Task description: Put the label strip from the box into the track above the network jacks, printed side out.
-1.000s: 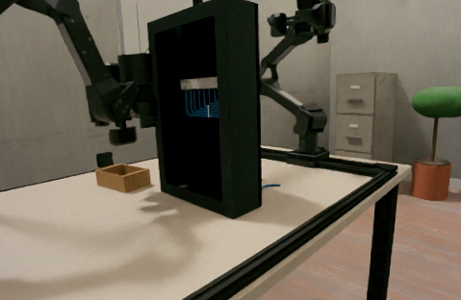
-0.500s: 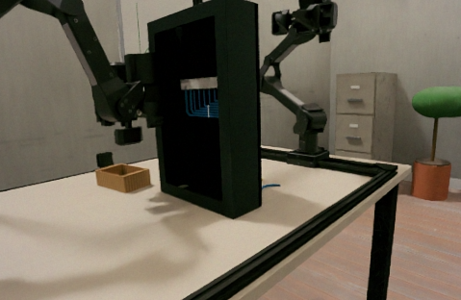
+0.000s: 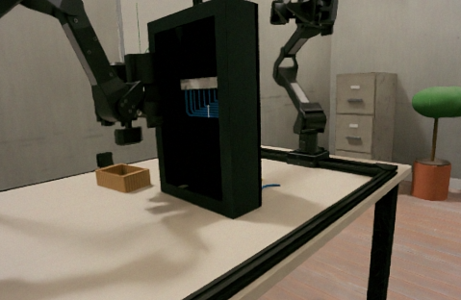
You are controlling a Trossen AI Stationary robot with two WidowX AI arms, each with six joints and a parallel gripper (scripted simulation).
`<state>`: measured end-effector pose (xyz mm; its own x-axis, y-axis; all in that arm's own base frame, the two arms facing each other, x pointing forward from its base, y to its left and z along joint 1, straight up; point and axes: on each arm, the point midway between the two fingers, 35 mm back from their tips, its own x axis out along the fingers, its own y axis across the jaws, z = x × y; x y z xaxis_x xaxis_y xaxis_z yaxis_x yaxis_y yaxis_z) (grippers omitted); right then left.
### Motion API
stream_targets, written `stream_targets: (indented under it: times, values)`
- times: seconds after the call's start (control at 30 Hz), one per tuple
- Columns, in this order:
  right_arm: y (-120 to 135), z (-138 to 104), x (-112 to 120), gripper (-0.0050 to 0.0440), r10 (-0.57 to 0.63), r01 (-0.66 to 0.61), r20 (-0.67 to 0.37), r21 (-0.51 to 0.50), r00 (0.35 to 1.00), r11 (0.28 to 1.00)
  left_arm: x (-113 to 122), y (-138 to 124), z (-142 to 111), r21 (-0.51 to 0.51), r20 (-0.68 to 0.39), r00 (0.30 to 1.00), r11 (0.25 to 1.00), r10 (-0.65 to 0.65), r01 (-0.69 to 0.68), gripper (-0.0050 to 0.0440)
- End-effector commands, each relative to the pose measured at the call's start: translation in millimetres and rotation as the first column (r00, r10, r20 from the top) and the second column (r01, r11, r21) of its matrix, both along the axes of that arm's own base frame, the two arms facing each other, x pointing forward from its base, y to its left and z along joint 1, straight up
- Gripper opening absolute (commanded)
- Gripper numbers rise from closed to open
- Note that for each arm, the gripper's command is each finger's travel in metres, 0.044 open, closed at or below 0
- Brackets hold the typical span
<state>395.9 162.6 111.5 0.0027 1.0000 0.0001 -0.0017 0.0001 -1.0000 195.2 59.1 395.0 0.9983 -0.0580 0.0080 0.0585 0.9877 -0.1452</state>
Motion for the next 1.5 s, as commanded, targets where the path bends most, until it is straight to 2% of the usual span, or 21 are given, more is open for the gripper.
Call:
stream_targets:
  times: [0.0,0.7,1.03,1.1,1.47]
  values:
    - [1.1,9.7,2.2,-0.0050,0.005,-0.005,0.029,0.001,1.000,1.000,6.4,-0.7,10.4,-0.001,0.016,1.000,1.000,-0.001,0.001,0.0160]
    - [1.1,9.7,2.2,-0.0050,0.005,-0.005,0.029,0.001,1.000,1.000,75.4,-16.2,29.6,-0.173,0.050,0.996,0.982,-0.071,0.078,0.0160]
    - [1.1,9.7,2.2,-0.0050,0.005,-0.005,0.029,0.001,1.000,1.000,113.2,-44.9,36.4,-0.272,0.070,0.992,0.954,-0.108,0.123,0.0160]
    - [1.1,9.7,2.2,-0.0050,0.005,-0.005,0.029,0.001,1.000,1.000,113.2,-44.9,36.4,-0.272,0.070,0.992,0.954,-0.108,0.123,0.0160]
    - [1.1,9.7,2.2,-0.0050,0.005,-0.005,0.029,0.001,1.000,1.000,148.3,-93.7,40.4,-0.387,0.092,0.985,0.906,-0.149,0.173,0.0160]
